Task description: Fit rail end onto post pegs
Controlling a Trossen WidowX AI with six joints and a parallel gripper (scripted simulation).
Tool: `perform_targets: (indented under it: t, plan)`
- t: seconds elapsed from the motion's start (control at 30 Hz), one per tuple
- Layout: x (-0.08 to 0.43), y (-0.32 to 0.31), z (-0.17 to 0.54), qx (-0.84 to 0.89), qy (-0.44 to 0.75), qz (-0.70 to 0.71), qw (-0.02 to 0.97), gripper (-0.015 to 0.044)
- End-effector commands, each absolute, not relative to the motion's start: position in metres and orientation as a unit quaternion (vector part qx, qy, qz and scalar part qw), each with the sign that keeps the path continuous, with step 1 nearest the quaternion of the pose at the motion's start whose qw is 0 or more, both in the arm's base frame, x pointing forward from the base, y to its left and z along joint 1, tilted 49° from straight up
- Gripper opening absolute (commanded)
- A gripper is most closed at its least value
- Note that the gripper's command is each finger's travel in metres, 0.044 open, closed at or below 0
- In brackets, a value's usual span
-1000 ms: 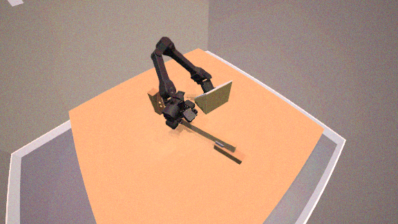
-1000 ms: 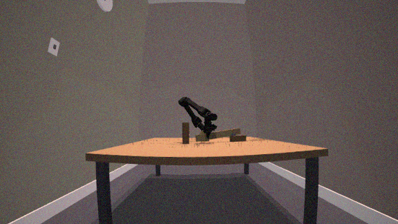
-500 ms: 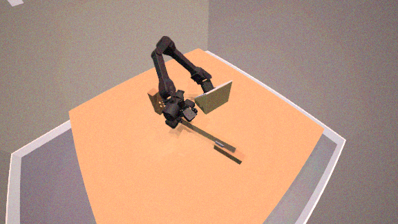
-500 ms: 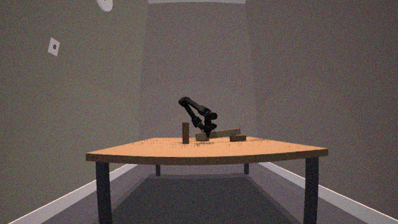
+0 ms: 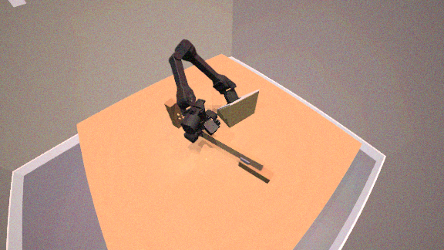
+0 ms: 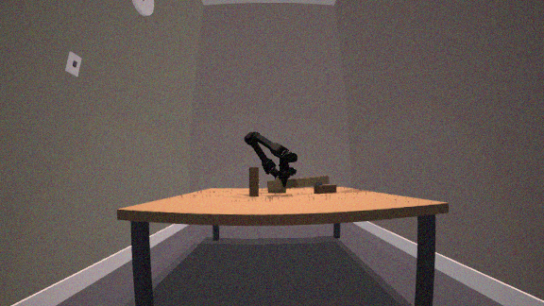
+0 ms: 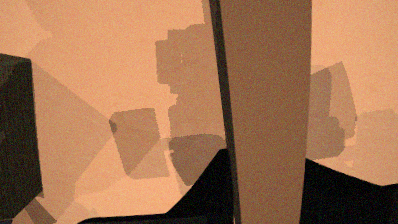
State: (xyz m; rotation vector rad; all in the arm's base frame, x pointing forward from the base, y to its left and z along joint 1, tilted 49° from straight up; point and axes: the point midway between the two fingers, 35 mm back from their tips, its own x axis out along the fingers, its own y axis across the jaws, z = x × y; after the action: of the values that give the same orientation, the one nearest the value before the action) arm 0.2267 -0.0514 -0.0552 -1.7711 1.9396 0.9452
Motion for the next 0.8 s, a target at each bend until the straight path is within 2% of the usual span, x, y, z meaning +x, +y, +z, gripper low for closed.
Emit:
perform_targets:
  t: [0.0, 0.77]
  plan:
    - [0.2289, -0.0464, -0.0527, -0.625, 0.681, 0.337, 0.182, 0.0]
    - [0.2307, -0.0378, -0.045, -0.625, 0.681, 0.337, 0.182, 0.0]
